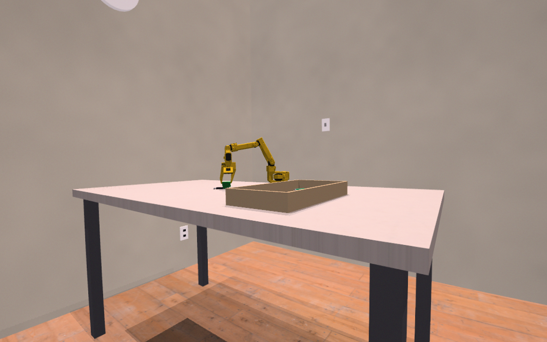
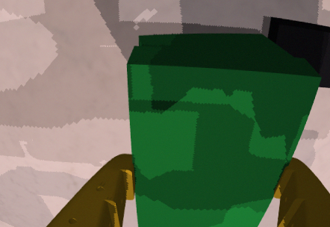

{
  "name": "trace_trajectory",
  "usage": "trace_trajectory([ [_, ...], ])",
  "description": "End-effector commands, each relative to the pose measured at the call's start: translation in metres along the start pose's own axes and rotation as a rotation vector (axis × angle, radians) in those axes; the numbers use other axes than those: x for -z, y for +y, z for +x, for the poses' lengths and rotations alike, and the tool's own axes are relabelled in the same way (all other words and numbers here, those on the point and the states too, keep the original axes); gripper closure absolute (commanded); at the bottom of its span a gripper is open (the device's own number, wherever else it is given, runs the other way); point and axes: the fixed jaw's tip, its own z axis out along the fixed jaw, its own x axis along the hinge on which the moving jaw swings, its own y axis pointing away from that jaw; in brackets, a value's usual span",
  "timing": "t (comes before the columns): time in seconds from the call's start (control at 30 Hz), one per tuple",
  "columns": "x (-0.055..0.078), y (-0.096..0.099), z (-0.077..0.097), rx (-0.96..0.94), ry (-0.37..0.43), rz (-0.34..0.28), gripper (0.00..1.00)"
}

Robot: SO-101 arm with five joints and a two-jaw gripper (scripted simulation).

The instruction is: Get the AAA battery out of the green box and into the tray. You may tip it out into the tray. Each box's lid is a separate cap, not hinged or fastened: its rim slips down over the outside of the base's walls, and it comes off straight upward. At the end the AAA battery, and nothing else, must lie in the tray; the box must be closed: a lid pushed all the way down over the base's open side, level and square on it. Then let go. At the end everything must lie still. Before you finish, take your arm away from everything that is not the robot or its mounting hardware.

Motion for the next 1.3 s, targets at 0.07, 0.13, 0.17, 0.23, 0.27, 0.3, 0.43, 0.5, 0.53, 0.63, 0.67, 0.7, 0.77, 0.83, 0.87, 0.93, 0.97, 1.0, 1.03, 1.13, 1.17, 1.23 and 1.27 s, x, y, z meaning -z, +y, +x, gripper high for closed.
trace_trajectory([
  [0.07,0.003,-0.003,-0.001,-0.007,-0.003,0.019,0.78],
  [0.13,0.003,-0.003,-0.001,-0.007,-0.003,0.019,0.78],
  [0.17,0.003,-0.003,-0.001,-0.007,-0.003,0.019,0.78],
  [0.23,0.003,-0.003,-0.001,-0.007,-0.003,0.019,0.78],
  [0.27,0.003,-0.004,-0.001,-0.007,-0.003,0.019,0.78],
  [0.3,0.004,-0.005,-0.001,-0.007,-0.003,0.019,0.78],
  [0.43,0.004,-0.016,-0.002,-0.007,-0.003,0.019,0.78],
  [0.5,0.003,-0.021,-0.002,-0.007,-0.003,0.019,0.78],
  [0.53,0.003,-0.024,-0.002,-0.007,-0.003,0.019,0.78],
  [0.63,0.002,-0.027,-0.003,-0.007,-0.003,0.019,0.78],
  [0.67,0.002,-0.027,-0.003,-0.007,-0.003,0.019,0.78],
  [0.7,0.002,-0.027,-0.003,-0.007,-0.003,0.019,0.78],
  [0.77,0.002,-0.027,-0.003,-0.007,-0.003,0.019,0.78],
  [0.83,0.002,-0.027,-0.003,-0.007,-0.003,0.019,0.78],
  [0.87,0.002,-0.027,-0.003,-0.007,-0.003,0.019,0.78],
  [0.93,0.002,-0.027,-0.003,-0.007,-0.003,0.019,0.78],
  [0.97,0.002,-0.027,-0.003,-0.007,-0.003,0.019,0.78],
  [1.0,0.002,-0.027,-0.003,-0.007,-0.003,0.019,0.78],
  [1.03,0.002,-0.027,-0.003,-0.007,-0.003,0.019,0.78],
  [1.13,0.002,-0.027,-0.003,-0.007,-0.003,0.019,0.78],
  [1.17,0.002,-0.027,-0.003,-0.007,-0.003,0.019,0.78],
  [1.23,0.002,-0.027,-0.003,-0.007,-0.003,0.019,0.78],
  [1.27,0.002,-0.027,-0.003,-0.007,-0.003,0.019,0.78],
])
